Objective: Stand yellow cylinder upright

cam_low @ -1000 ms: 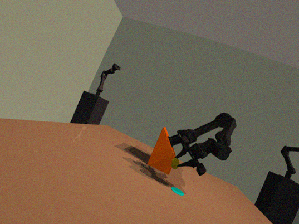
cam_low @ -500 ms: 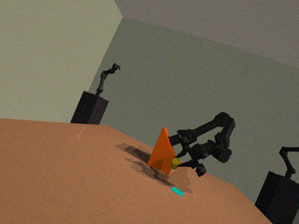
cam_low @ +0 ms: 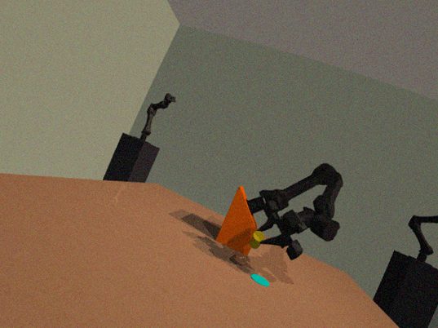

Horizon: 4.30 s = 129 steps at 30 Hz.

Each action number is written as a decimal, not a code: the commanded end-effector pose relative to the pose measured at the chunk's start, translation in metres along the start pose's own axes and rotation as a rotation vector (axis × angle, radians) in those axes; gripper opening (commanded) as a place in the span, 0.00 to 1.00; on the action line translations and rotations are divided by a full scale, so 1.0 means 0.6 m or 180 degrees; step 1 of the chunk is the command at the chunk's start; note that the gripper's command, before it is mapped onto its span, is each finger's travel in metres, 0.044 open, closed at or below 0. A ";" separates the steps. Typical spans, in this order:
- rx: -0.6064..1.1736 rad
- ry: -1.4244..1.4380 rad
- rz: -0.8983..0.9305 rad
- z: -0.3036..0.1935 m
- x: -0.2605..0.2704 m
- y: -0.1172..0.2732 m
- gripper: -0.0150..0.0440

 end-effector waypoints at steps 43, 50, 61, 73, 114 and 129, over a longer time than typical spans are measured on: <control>-0.0934 -0.0356 0.0210 -0.022 0.003 0.015 0.43; -0.1068 -0.0427 0.0272 -0.025 0.004 0.019 0.43; -0.1272 -0.0547 0.0383 -0.030 0.005 0.024 0.43; -0.1484 -0.0689 0.0523 -0.036 0.005 0.031 0.43; -0.2102 -0.1268 0.1123 -0.056 -0.002 0.057 0.43; -0.2254 -0.1471 0.1335 -0.063 -0.006 0.066 0.43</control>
Point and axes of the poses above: the point midway between the two fingers, 35 mm back from their tips, its own y axis back along the fingers, its own x axis across the jaws, z = x × y, the point moved 6 cm from there along y, back along the fingers, and after that the axes turned 3 degrees about -y, right-handed, at the moved point
